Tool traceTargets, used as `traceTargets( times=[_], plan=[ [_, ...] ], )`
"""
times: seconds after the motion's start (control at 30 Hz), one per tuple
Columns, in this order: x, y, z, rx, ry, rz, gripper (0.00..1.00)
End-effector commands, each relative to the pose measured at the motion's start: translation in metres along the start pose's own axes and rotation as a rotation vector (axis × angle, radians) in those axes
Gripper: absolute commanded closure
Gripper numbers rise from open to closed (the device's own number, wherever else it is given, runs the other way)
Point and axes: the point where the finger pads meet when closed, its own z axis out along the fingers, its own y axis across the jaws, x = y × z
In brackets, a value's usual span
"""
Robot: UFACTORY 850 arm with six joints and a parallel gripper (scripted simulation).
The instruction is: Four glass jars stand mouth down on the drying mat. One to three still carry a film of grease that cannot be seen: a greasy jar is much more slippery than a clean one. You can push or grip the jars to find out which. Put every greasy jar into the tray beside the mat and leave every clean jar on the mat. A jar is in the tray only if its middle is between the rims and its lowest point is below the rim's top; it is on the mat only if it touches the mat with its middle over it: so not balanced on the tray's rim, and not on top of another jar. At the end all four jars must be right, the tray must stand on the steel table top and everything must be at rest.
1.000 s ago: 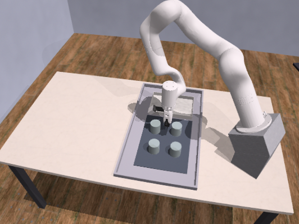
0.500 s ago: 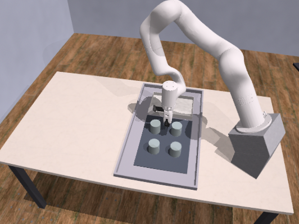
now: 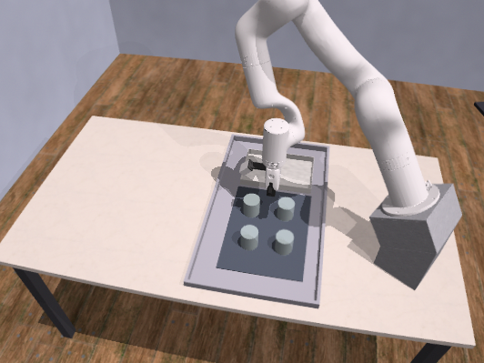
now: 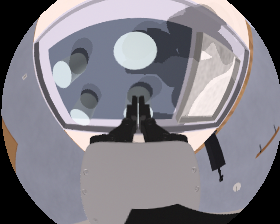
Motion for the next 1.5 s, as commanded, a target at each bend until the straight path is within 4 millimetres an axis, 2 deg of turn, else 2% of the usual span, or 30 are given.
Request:
traceTargets(
  times=[0.0,0.03,0.5,0.57,0.77,0.83,1.07,1.13,1.43,1.47],
  plan=[
    [0.001,0.001,-0.024,-0.005,-0.005,-0.001,1.0],
    [0.001,0.001,-0.024,-0.005,-0.005,-0.001,1.0],
    [-0.008,-0.111,-0.023,-0.005,-0.005,-0.001,1.0],
    [-0.008,-0.111,-0.023,-0.005,-0.005,-0.001,1.0],
    [-0.012,-0.159,-0.023,-0.005,-0.005,-0.001,1.0],
    [-0.012,-0.159,-0.023,-0.005,-0.005,-0.001,1.0],
    [-0.012,-0.159,0.011,-0.005,-0.005,-0.001,1.0],
    [-0.012,-0.159,0.011,-0.005,-0.005,-0.001,1.0],
    [-0.012,-0.159,0.054,-0.005,-0.005,-0.001,1.0],
    [-0.012,-0.159,0.054,-0.005,-0.005,-0.001,1.0]
  ],
)
